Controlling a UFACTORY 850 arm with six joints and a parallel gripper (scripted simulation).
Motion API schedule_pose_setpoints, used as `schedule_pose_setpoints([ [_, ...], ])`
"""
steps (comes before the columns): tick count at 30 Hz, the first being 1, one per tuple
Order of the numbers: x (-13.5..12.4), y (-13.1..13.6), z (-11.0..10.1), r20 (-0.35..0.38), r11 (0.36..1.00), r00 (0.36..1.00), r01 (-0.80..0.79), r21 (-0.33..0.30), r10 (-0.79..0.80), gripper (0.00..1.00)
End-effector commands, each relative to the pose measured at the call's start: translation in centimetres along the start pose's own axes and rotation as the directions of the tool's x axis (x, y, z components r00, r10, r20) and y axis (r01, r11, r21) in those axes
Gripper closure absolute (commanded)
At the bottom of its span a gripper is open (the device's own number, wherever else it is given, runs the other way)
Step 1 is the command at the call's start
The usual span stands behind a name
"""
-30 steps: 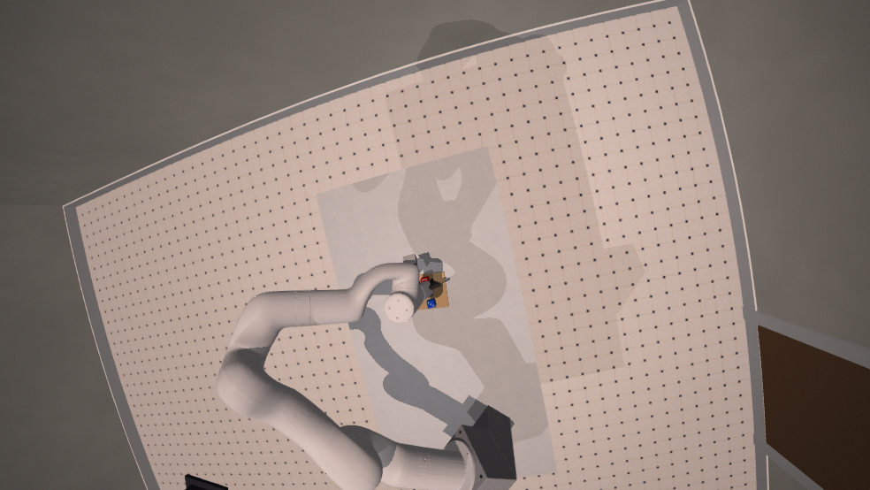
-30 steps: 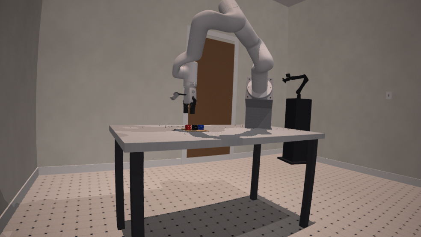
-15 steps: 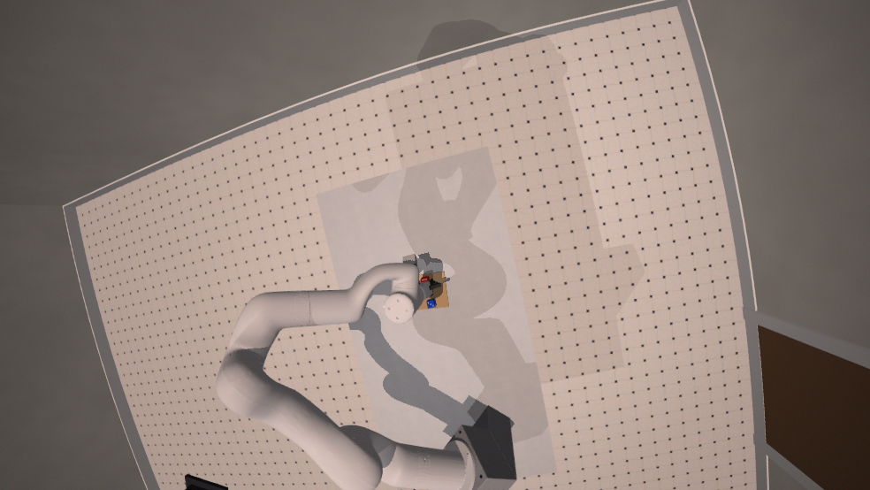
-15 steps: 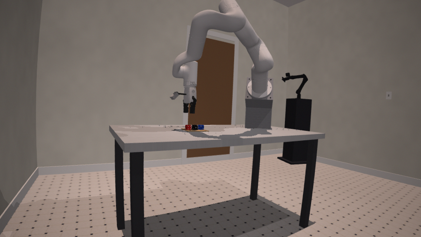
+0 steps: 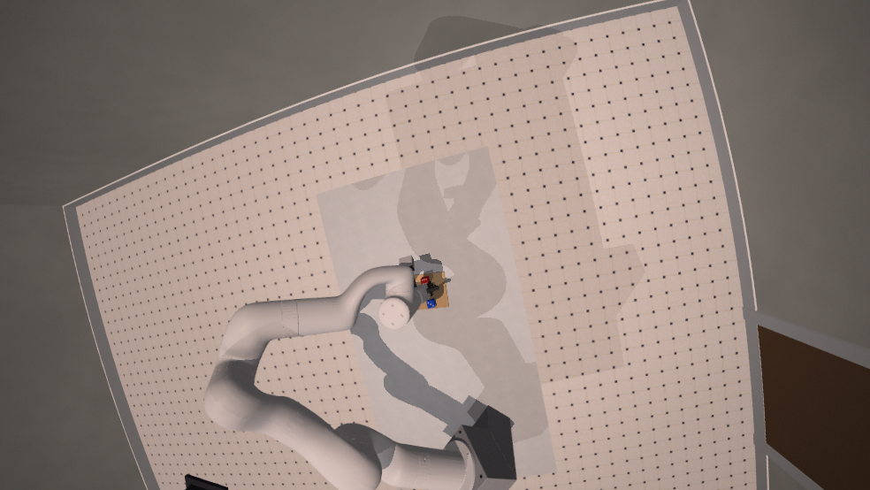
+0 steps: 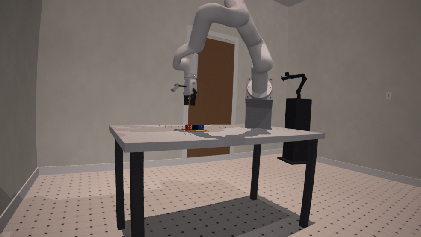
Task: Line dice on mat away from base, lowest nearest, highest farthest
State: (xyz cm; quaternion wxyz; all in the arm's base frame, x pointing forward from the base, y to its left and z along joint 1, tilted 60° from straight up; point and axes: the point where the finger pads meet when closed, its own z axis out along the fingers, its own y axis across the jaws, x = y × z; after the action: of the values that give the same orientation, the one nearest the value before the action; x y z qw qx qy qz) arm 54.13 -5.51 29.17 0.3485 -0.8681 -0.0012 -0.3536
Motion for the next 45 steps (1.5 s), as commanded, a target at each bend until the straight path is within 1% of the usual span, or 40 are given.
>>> schedule_pose_setpoints([
  [1, 0.1, 0.0, -1.9, -0.001, 1.0, 1.0, 0.0, 0.0, 0.0, 0.0],
  [4, 0.1, 0.0, -2.7, -0.001, 1.0, 1.0, 0.0, 0.0, 0.0, 0.0],
  [8, 0.1, 0.0, -3.2, -0.001, 1.0, 1.0, 0.0, 0.0, 0.0, 0.0],
  [45, 0.1, 0.0, -3.2, -0.001, 1.0, 1.0, 0.0, 0.0, 0.0, 0.0],
])
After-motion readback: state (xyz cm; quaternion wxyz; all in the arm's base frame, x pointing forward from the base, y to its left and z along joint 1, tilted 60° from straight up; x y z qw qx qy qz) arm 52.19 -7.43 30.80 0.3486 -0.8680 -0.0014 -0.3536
